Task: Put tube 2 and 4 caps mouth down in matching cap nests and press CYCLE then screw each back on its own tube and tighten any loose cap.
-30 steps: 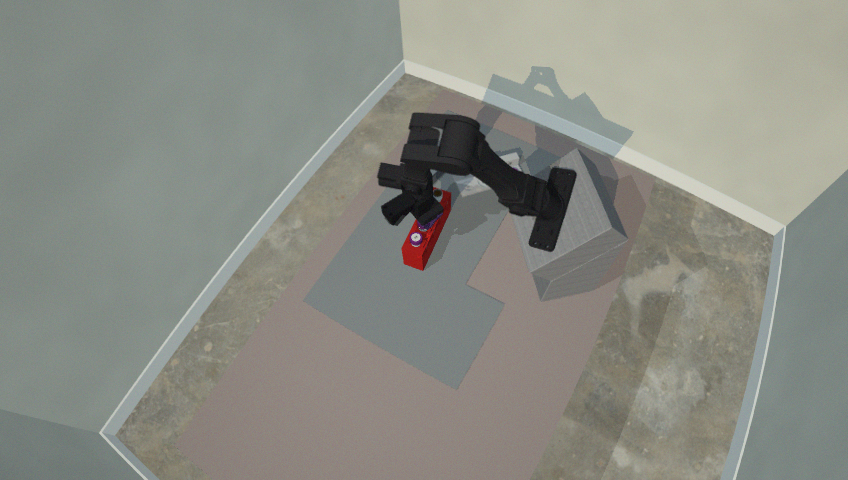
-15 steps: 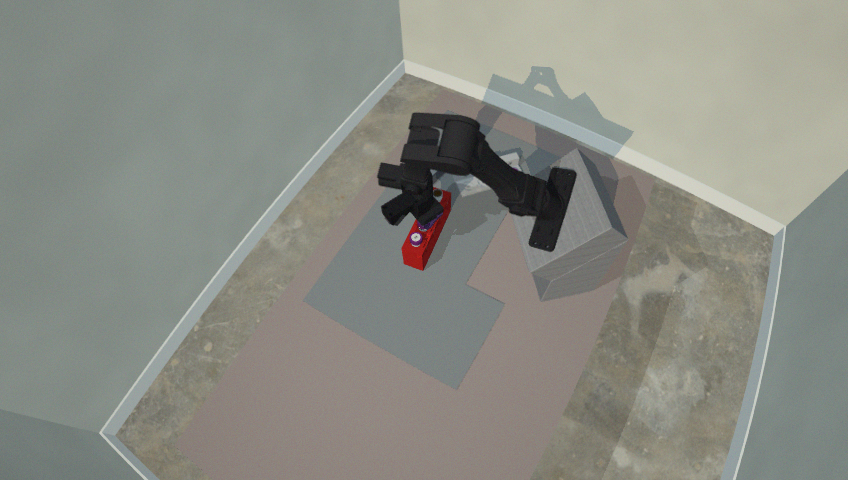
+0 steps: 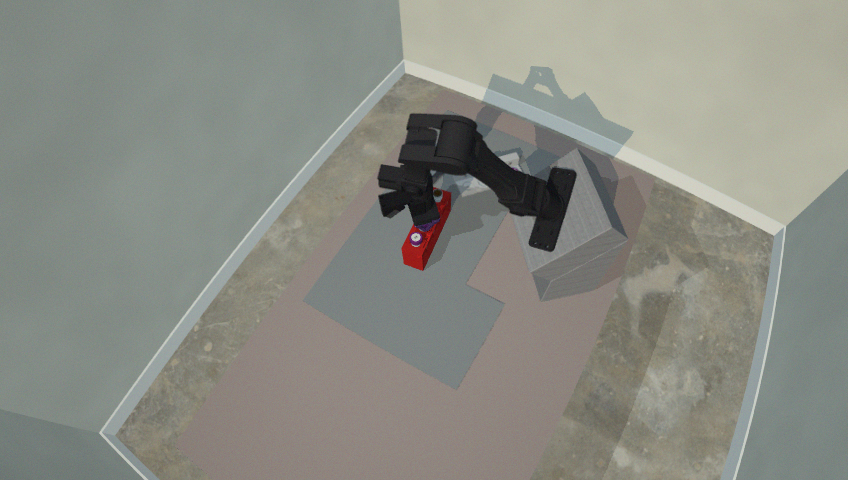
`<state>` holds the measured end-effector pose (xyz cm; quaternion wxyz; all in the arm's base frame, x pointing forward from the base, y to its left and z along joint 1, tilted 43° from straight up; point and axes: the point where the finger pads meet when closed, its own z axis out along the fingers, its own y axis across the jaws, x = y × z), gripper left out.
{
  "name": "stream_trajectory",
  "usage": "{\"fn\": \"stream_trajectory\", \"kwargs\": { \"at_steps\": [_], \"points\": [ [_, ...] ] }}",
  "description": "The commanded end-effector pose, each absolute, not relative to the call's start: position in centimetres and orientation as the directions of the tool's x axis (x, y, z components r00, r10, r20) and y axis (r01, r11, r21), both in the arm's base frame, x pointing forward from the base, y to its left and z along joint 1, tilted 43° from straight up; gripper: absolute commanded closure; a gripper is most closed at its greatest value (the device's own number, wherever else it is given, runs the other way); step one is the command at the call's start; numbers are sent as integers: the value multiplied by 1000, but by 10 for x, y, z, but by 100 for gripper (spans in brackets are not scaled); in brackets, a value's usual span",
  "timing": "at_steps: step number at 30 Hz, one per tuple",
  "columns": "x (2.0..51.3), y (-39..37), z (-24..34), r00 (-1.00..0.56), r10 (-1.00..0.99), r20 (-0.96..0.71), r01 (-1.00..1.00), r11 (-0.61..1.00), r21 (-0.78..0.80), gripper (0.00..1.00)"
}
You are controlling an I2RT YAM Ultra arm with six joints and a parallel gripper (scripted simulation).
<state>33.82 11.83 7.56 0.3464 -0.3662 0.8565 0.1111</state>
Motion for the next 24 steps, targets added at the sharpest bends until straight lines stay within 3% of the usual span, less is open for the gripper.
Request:
{"fn": "stream_trajectory", "kwargs": {
  "at_steps": [1,8,9,24],
  "points": [
    [342,118,80,-566,-455,-688,-636,772,13,51],
    [343,119,80,-566,-455,-688,-636,772,13,51],
    [343,119,80,-566,-455,-688,-636,772,13,100],
    [343,119,80,-587,-429,-687,-617,786,35,100]
  ]
}}
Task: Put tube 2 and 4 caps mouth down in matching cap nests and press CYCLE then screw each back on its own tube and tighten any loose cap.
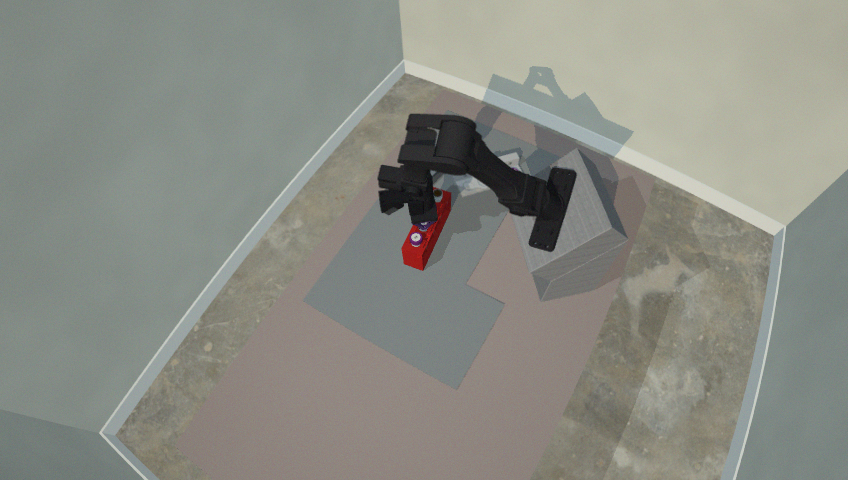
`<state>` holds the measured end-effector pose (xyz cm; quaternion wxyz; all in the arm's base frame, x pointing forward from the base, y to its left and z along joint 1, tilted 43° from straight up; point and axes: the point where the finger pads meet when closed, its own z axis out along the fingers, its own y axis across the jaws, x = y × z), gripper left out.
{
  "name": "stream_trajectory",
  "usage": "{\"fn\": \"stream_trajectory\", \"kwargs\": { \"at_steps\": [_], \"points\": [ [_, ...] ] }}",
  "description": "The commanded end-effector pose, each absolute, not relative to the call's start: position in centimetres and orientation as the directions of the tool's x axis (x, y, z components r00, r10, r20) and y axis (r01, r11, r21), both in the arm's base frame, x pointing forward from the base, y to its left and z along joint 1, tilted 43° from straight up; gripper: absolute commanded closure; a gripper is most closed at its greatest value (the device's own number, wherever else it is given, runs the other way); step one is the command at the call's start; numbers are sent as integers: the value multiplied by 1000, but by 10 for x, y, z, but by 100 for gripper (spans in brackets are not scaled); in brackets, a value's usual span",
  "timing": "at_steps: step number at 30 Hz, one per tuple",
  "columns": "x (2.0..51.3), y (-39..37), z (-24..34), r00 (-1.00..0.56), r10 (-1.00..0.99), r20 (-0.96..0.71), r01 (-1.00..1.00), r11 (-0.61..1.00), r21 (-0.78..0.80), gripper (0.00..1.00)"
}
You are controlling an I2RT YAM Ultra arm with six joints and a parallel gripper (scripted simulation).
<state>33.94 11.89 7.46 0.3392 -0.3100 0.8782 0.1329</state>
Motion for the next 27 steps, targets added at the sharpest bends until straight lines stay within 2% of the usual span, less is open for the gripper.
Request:
{"fn": "stream_trajectory", "kwargs": {
  "at_steps": [1,14,23,27],
  "points": [
    [343,119,80,-607,-403,-685,-597,800,58,100],
    [343,119,79,-781,-89,-619,-339,891,300,100],
    [343,119,79,-846,179,-502,-94,878,469,100],
    [343,119,79,-850,224,-477,-49,867,495,100]
  ]
}}
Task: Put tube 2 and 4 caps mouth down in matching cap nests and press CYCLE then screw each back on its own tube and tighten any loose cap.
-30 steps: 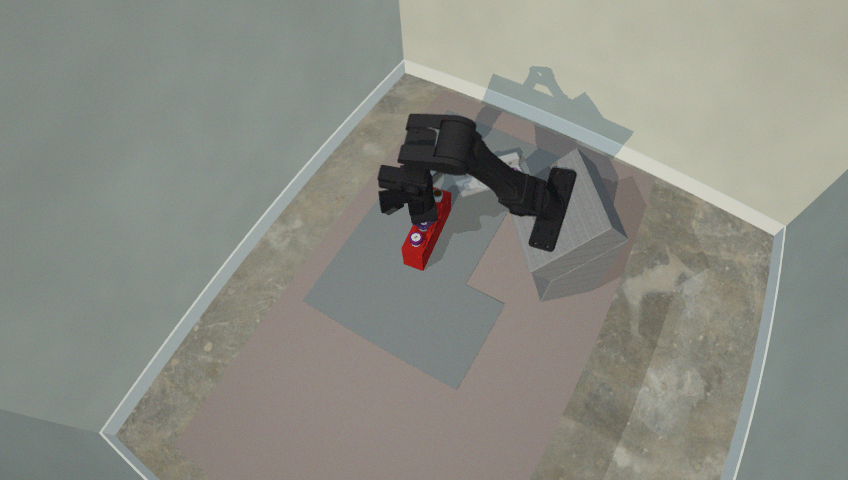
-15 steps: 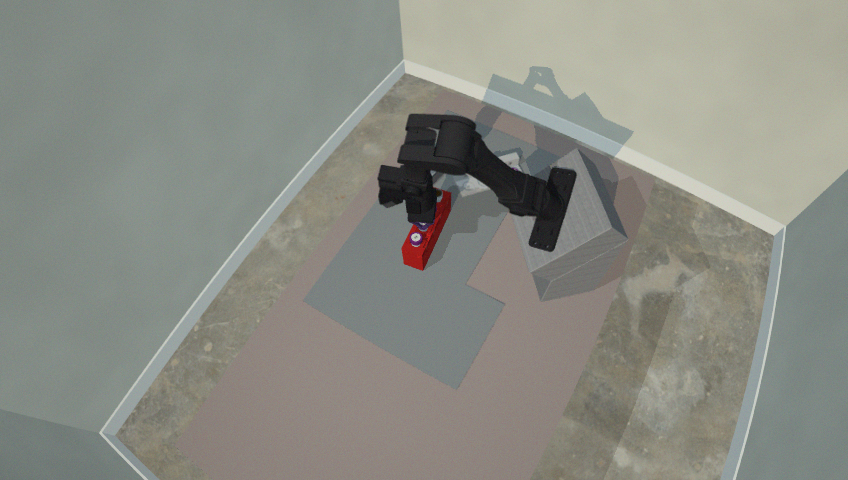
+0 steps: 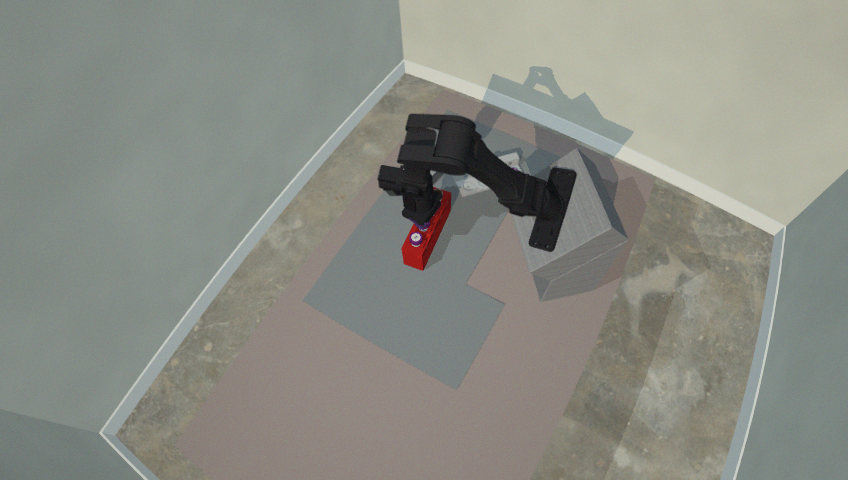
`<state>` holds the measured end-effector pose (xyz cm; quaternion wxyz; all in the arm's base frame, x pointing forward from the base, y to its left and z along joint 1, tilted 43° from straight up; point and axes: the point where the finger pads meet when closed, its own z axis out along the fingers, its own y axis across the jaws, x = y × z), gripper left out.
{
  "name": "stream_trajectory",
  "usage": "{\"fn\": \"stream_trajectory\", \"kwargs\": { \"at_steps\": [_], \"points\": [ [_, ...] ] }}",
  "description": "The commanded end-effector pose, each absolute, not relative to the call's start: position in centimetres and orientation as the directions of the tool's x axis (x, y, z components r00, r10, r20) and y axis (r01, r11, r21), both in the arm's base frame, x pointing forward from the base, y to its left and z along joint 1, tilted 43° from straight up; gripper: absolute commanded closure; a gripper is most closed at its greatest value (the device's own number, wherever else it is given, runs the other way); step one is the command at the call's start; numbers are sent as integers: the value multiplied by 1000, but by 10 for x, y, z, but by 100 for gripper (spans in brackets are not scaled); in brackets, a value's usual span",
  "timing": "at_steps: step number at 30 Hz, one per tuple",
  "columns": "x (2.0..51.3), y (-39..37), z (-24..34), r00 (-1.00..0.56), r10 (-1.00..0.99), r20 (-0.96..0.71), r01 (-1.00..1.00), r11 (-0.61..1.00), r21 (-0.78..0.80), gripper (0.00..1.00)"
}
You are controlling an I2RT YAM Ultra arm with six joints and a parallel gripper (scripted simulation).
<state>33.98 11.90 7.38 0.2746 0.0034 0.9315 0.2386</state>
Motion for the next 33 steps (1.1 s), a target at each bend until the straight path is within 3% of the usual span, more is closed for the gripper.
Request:
{"fn": "stream_trajectory", "kwargs": {
  "at_steps": [1,4,5,17,33],
  "points": [
    [343,119,79,-850,224,-477,-49,867,495,100],
    [343,119,79,-850,224,-477,-49,867,495,100],
    [343,119,79,-850,224,-477,-49,867,495,51],
    [343,119,79,-850,224,-477,-49,867,495,51],
    [343,119,80,-694,-271,-667,-493,854,166,51]
  ]
}}
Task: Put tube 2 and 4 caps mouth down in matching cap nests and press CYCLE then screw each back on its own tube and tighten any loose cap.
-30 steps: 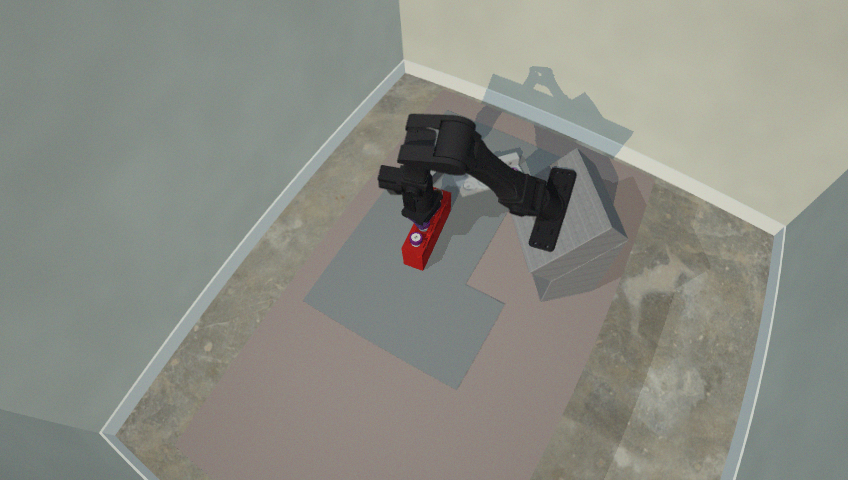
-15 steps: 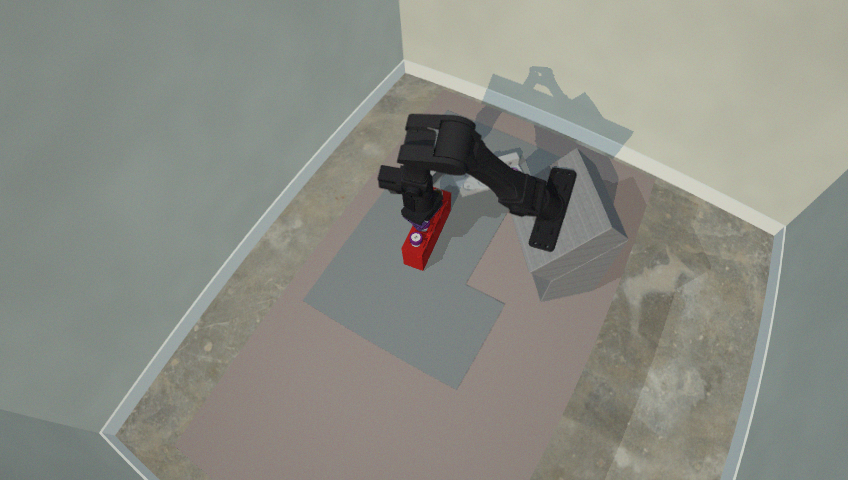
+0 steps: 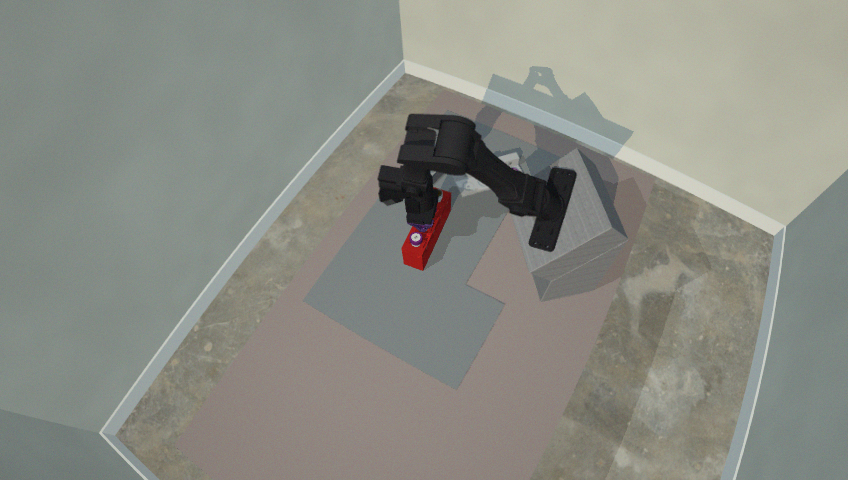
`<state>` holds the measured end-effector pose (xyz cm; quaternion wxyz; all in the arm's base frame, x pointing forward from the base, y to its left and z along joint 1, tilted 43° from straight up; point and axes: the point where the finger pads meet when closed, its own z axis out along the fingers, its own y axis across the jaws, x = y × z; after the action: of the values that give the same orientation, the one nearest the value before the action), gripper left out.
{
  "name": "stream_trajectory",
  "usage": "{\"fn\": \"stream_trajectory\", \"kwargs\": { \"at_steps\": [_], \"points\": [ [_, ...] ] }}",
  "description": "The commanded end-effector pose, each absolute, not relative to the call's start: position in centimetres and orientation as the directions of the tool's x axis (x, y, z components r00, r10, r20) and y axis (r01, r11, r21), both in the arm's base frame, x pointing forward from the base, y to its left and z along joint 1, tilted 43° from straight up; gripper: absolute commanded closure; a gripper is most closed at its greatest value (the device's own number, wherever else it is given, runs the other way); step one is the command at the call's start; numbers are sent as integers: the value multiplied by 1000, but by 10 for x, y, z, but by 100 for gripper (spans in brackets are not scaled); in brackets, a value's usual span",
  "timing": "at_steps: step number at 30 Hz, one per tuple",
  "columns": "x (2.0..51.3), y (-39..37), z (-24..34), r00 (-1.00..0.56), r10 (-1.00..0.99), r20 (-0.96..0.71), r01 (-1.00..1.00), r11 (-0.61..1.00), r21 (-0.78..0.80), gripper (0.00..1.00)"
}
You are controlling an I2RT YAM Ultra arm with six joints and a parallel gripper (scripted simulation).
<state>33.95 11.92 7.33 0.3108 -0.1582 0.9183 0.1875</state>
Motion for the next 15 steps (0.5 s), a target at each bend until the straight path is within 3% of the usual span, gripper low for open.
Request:
{"fn": "stream_trajectory", "kwargs": {
  "at_steps": [1,6,12,13,15],
  "points": [
    [343,119,80,-673,-305,-673,-521,842,139,51],
    [343,119,80,-566,-455,-688,-636,772,13,51],
    [344,119,81,-566,-455,-688,-636,772,12,51],
    [344,119,81,-566,-455,-688,-636,772,12,100],
    [344,119,81,-566,-455,-688,-636,772,12,100]
  ]
}}
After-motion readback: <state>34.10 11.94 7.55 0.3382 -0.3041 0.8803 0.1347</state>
